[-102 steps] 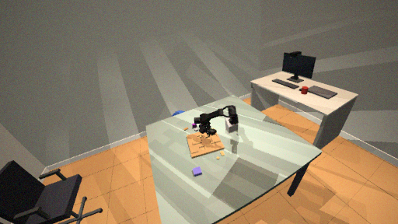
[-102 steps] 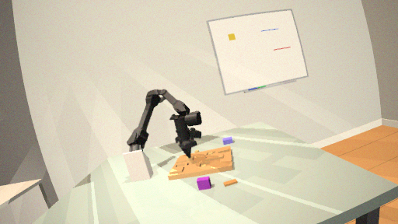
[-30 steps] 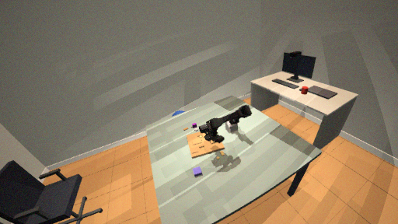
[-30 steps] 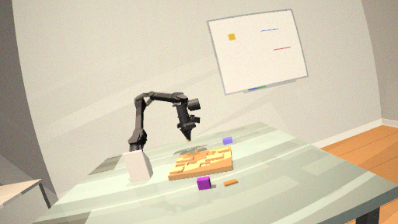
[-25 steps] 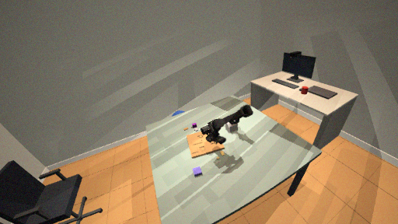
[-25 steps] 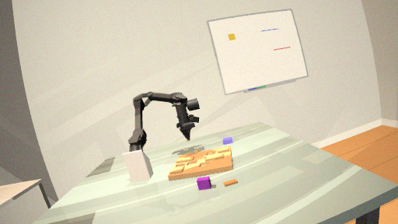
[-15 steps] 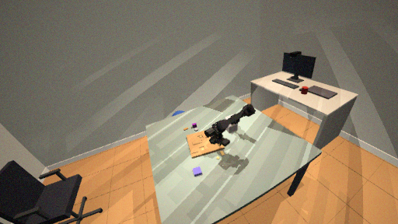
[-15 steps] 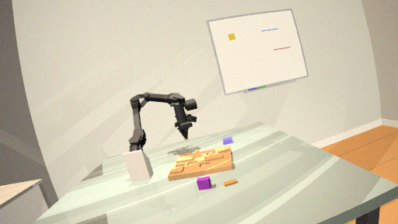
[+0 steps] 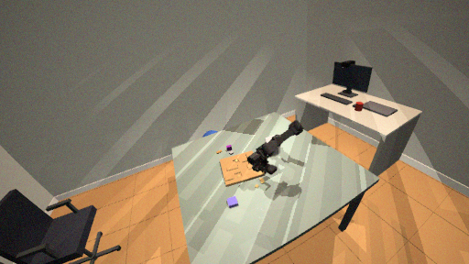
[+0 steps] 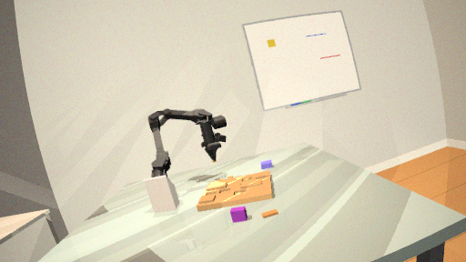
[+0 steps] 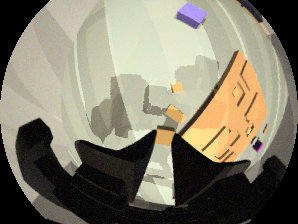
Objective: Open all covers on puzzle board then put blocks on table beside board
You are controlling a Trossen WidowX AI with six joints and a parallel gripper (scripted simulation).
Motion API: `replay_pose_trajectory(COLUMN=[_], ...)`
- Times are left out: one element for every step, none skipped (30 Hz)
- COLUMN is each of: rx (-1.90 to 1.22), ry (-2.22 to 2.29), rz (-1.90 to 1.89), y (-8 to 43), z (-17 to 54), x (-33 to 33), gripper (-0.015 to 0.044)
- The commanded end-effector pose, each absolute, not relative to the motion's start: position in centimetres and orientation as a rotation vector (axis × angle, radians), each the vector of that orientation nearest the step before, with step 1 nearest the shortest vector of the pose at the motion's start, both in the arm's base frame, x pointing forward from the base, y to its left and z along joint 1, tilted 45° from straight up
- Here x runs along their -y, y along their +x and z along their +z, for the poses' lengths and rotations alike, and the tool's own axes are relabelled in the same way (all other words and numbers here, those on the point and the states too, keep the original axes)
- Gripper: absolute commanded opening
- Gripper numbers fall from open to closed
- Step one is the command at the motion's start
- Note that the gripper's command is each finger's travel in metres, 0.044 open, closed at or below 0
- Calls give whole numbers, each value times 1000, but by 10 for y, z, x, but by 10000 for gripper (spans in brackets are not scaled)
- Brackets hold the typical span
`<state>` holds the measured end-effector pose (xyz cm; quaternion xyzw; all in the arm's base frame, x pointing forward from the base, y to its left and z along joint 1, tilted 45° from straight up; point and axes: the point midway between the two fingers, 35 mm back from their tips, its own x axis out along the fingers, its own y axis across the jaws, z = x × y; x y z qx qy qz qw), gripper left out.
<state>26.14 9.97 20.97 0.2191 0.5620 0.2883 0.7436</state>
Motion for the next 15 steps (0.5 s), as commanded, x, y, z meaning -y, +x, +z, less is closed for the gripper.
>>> replay_pose_trajectory(rx=[-1226,-1227,-1227,-1227,-1227,-1227,-1228,-1228,-1228,-1228,-1228,-1228,-1228,-1228,-1228], ry=[481,481,480,480,480,479,479,479,478,478,478,478,477,477,477], rz=[632,632,632,632,632,632,631,631,631,631,631,631,631,631,631], y=[263,264,265,265,266,266,267,268,268,269,269,270,270,271,271], z=[209,208,207,206,205,203,202,201,200,199,197,196,195,194,193], x=[-103,-104,-105,-106,-107,-108,-109,-110,-111,-112,-113,-114,-115,-116,-117], gripper=[80,80,80,80,80,80,80,80,80,80,80,80,80,80,80])
